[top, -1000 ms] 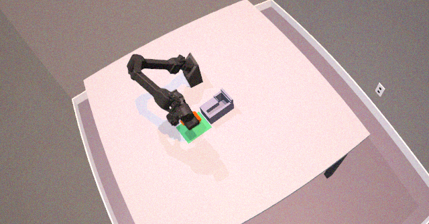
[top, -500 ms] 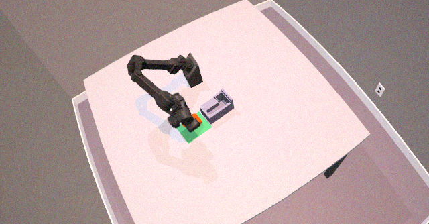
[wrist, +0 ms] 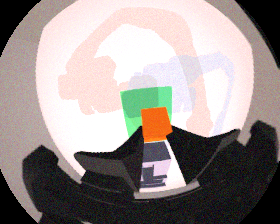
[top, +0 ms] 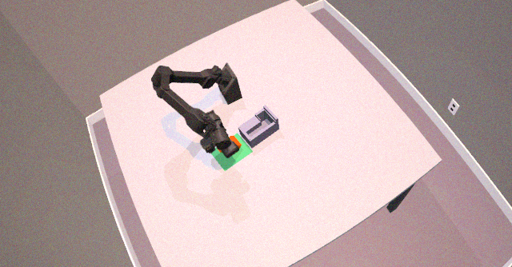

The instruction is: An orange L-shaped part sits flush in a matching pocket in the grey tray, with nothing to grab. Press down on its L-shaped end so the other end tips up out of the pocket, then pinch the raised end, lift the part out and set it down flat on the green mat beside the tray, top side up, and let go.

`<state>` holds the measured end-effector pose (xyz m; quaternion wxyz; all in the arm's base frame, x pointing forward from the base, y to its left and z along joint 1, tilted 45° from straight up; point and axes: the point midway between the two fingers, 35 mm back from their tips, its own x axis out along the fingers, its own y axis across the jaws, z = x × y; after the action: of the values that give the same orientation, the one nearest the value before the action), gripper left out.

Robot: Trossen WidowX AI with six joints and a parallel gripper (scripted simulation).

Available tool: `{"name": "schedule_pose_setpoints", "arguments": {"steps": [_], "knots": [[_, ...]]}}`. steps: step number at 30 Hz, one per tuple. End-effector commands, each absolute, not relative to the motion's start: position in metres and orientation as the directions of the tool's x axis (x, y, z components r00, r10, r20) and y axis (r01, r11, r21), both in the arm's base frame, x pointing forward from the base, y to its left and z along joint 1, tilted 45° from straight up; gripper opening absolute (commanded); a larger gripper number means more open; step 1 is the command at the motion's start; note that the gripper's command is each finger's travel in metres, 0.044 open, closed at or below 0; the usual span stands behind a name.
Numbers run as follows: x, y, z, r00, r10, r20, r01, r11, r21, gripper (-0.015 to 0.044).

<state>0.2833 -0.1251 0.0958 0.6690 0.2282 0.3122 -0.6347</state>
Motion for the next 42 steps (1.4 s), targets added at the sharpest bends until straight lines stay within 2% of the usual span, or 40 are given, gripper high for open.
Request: {"name": "schedule_pose_setpoints", "arguments": {"steps": [1, 7, 12, 17, 42], "knots": [[0.283, -0.125, 0.096, -0.001, -0.707, -0.707, 0.992, 0.090, -0.091, 0.0105], [0.284, -0.123, 0.097, -0.001, -0.706, -0.708, 0.992, 0.090, -0.091, 0.0263], [0.287, -0.091, 0.127, -0.001, -0.702, -0.712, 0.992, 0.092, -0.092, 0.0394], [0.284, -0.062, 0.158, -0.002, -0.707, -0.707, 0.991, 0.092, -0.094, 0.0400], [0.285, -0.066, 0.154, 0.003, -0.709, -0.705, 0.991, 0.098, -0.094, 0.0400]]}}
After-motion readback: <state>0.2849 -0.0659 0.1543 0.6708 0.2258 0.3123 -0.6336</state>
